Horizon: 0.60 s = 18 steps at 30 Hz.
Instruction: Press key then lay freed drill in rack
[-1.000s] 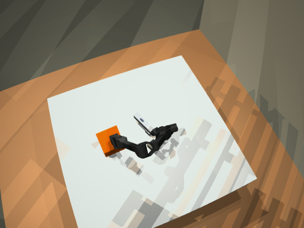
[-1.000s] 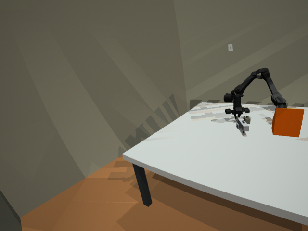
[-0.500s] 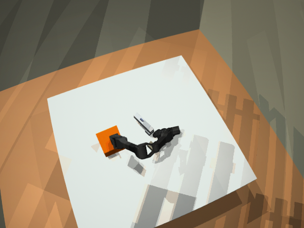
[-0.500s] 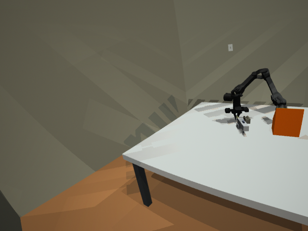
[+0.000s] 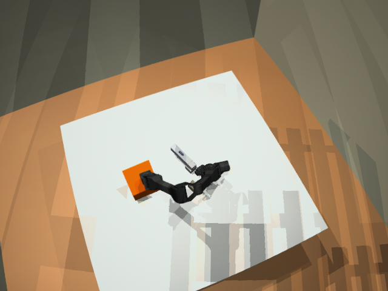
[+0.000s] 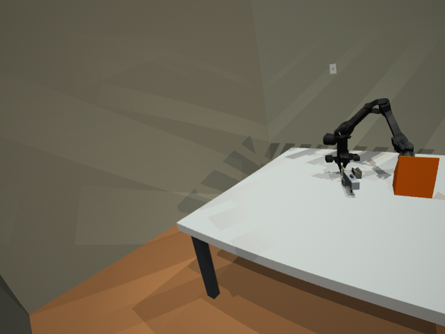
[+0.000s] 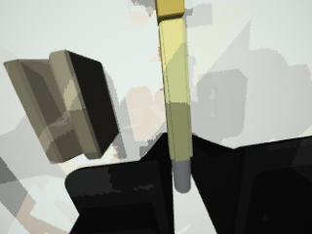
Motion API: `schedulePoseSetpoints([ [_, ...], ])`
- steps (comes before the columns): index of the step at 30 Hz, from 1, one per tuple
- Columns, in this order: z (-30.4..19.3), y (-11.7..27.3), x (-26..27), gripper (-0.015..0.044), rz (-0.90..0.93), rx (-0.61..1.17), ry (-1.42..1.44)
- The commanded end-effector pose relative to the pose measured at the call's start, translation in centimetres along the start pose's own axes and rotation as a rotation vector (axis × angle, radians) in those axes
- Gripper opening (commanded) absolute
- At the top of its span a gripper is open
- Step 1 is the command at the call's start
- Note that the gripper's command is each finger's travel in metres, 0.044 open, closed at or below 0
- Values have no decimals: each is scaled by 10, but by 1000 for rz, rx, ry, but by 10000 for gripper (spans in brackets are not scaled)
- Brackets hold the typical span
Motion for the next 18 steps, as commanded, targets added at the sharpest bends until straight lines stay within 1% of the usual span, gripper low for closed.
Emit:
schedulePoseSetpoints([
  [1,0,3,0,0,-7,-3,-5],
  [18,1,10,2,0,-7,-4,-5],
])
Point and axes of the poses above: the point midway between the two fingers, 35 mm back from their tips, its own y axis back along the fingers, its own x axis across the jaws, z = x × y, the point moved 1 cm from there along y, back along the fingers, and after that the axes turned 2 degrees about -y, right-handed, at the moved point
